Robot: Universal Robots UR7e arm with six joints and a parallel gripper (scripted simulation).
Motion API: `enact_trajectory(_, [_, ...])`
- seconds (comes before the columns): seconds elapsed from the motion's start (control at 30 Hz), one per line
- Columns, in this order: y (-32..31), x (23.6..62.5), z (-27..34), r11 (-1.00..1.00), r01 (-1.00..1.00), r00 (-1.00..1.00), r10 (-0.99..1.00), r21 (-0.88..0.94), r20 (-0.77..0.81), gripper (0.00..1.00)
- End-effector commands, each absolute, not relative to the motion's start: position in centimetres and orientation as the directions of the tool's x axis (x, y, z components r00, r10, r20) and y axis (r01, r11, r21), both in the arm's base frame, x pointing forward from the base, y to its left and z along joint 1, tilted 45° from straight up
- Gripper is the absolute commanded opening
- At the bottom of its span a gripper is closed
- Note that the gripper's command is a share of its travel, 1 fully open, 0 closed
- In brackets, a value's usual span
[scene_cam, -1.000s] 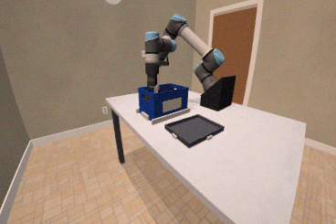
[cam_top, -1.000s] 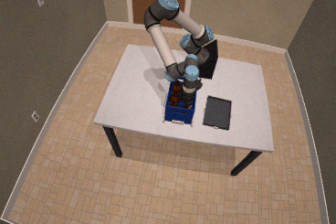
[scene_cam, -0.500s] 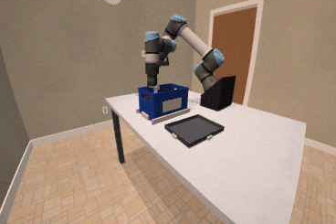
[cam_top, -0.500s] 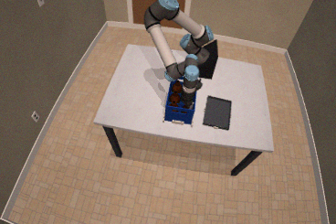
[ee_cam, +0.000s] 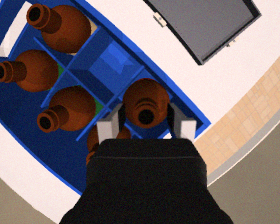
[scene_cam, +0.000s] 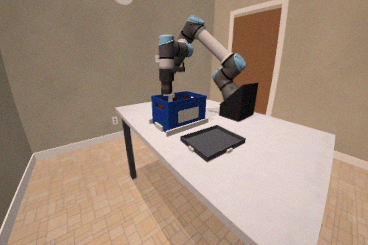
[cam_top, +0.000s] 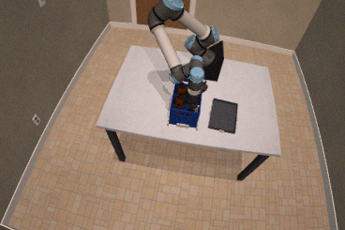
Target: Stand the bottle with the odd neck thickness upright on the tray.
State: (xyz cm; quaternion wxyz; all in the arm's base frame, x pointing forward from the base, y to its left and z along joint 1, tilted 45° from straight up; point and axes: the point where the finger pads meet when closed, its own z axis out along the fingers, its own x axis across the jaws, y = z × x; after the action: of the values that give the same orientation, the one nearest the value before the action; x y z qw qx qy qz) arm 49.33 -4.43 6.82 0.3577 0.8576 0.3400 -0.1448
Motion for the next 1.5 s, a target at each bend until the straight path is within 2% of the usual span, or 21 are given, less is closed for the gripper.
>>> enact_trajectory(0.0, [-4.5, 49.2, 6.7, -0.513, 0.689, 0.725, 0.479, 0.513, -0.495, 1.00])
enact_trajectory(0.63, [-4.3, 49.3, 6.9, -0.512, 0.688, 0.726, 0.480, 0.515, -0.493, 1.00])
enact_trajectory(1.47, [0.1, 49.4, 11.4, -0.512, 0.686, 0.728, 0.481, 0.517, -0.489, 1.00])
